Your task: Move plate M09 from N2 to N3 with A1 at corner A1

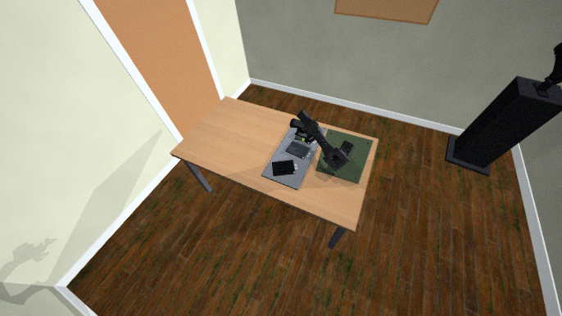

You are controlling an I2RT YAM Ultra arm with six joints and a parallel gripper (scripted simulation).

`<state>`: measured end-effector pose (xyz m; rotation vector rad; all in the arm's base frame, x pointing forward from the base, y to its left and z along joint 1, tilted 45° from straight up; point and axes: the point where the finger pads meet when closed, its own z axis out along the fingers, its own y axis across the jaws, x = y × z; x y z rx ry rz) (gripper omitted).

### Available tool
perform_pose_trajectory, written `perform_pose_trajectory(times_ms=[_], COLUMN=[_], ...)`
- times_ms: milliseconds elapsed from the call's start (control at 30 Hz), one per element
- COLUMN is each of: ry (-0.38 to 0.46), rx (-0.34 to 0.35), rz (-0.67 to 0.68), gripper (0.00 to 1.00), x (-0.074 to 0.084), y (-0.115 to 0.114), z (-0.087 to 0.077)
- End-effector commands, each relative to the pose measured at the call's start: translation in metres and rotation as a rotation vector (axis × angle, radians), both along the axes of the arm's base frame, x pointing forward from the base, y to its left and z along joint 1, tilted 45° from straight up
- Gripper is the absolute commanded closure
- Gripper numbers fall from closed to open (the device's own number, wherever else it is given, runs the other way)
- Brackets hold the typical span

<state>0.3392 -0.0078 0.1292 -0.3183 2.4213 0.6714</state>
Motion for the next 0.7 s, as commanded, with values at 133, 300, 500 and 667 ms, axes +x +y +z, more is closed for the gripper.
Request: perform_pose_trajectory(times_ms=[133,300,500,667], ry=[-0.008,-0.008,-0.008,0.023], rx=[-0.003,-0.003,-0.003,0.016], rz=[-0.003,-0.003,-0.003,0.068], gripper=[0.00,0.00,0.00,0.00], x=[0.001,0.001,0.001,0.009], y=[-0.002,-0.002,-0.002,0.017], z=[0.002,0.002,0.002,0.004])
